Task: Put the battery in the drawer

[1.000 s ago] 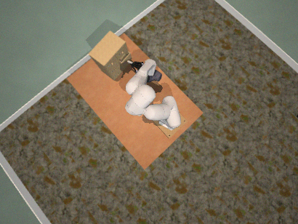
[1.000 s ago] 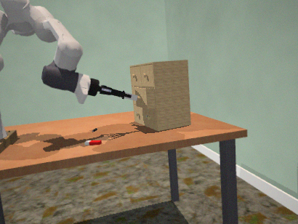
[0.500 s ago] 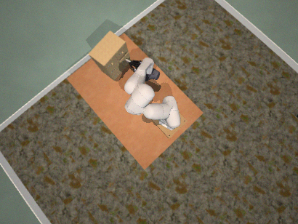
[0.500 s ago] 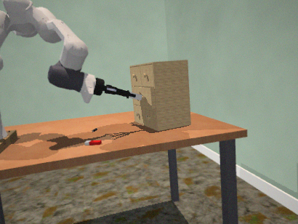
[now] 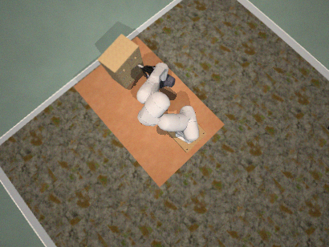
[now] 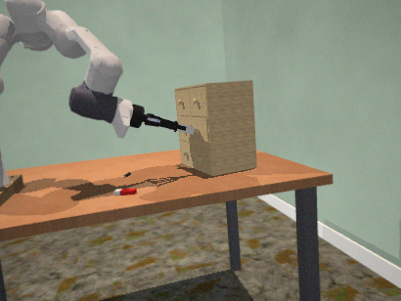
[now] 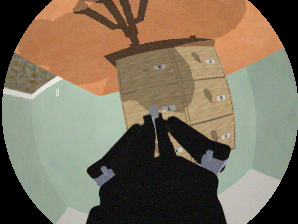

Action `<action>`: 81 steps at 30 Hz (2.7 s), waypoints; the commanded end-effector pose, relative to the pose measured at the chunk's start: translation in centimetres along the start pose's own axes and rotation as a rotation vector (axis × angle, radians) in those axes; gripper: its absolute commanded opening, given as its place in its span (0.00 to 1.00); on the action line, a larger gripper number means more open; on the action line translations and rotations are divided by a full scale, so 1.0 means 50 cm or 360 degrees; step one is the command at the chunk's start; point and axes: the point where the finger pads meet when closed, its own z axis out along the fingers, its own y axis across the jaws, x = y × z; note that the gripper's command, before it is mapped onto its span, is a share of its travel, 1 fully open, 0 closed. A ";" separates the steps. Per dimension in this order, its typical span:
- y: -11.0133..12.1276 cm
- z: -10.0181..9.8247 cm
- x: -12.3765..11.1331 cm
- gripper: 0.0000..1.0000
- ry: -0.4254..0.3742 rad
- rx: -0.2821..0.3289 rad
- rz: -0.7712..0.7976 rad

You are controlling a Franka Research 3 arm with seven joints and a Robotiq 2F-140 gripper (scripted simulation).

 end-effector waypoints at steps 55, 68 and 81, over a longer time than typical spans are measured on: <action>-0.003 0.009 -0.001 0.00 0.0004 0.0008 0.0015; -0.003 0.008 -0.001 0.00 0.0004 0.0008 0.0015; -0.002 -0.072 0.028 0.00 0.0004 0.0008 0.0015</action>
